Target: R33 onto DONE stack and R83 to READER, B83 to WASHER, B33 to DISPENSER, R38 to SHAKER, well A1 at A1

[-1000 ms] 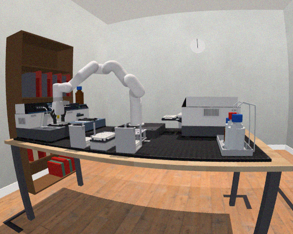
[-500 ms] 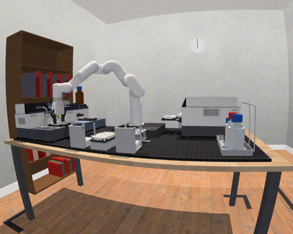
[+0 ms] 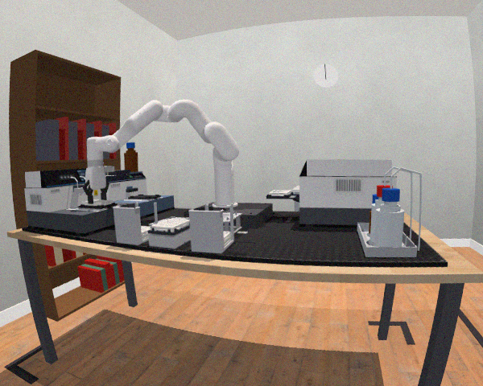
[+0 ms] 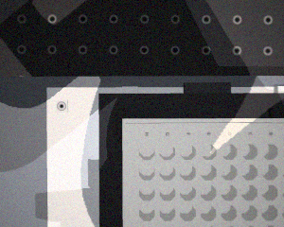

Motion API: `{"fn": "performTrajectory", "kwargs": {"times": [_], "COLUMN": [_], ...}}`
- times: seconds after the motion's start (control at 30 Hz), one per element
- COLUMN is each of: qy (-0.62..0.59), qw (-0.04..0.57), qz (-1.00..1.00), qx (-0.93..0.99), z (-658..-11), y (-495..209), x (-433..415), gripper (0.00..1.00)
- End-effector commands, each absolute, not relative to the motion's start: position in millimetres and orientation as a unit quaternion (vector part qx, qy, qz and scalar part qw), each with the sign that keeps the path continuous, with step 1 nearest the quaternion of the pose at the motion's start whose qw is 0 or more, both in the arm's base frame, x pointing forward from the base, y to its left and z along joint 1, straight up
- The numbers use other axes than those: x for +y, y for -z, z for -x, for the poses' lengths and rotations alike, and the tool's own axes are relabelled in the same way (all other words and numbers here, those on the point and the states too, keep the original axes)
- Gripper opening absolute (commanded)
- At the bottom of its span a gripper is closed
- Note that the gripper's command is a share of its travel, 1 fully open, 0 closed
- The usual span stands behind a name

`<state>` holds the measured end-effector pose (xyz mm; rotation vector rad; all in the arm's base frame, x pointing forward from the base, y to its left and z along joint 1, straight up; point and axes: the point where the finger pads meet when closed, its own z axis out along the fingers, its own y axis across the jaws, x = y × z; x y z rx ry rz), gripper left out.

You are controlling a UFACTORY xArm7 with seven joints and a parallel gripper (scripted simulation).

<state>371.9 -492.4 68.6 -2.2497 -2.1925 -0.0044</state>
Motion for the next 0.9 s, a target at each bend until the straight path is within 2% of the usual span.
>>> {"fn": "performTrajectory", "kwargs": {"times": [0.0,0.87], "qy": [0.001,0.001], "qw": [-0.003,-0.003], "qz": [0.716,0.716], "qx": [-0.698,-0.698], "z": [-372.9,-372.9], "y": [-72.7,-80.1], "x": [-493.8,-493.8], "gripper": [0.0,0.0]}}
